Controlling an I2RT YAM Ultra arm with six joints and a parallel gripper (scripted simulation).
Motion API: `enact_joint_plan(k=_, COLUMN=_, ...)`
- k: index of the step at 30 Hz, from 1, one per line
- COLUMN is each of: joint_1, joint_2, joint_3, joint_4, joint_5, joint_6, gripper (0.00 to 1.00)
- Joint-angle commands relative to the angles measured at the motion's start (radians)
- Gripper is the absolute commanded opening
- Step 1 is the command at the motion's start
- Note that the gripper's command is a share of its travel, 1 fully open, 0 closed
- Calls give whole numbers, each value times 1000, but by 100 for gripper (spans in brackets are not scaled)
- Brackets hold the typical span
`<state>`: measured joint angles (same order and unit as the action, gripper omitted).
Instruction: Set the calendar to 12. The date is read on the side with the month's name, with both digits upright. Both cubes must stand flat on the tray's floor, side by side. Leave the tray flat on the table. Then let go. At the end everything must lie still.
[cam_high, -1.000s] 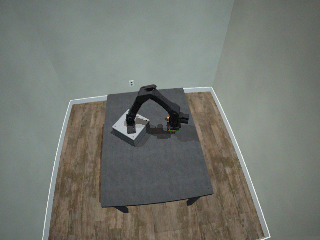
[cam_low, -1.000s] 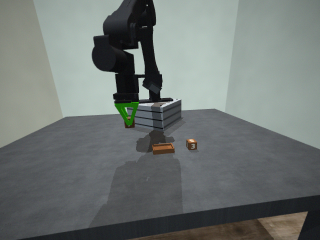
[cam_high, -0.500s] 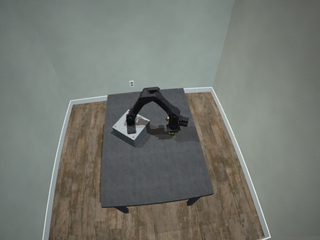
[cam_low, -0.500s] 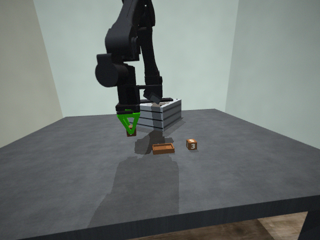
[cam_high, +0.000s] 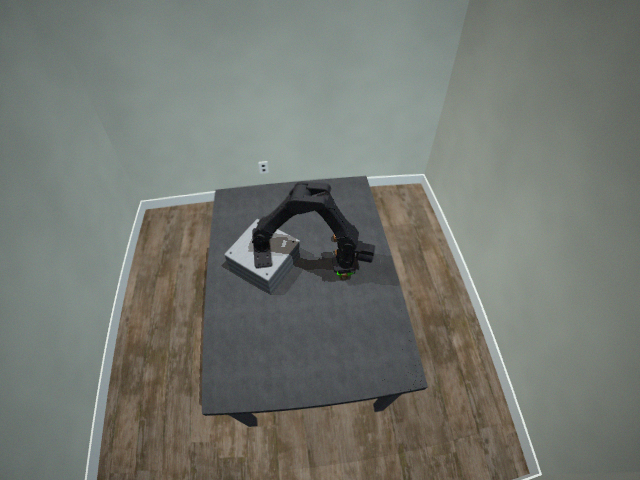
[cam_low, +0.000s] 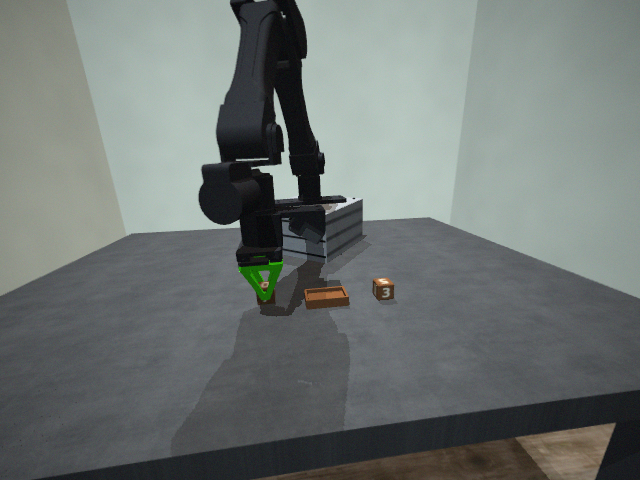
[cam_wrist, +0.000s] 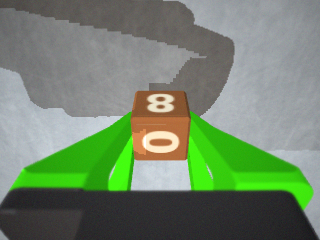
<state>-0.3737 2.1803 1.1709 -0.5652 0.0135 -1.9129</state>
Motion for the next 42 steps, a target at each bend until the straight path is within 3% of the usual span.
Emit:
enact_joint_plan(k=1, joint_1=0, joint_2=-6, joint_3=3, joint_4=34, joint_5=-4, joint_6=-1, gripper=26)
enact_joint_plan(k=42, joint_1=0, joint_2=6, joint_3=1, joint_4=49, joint_5=-4, joint_6=-1, gripper=26)
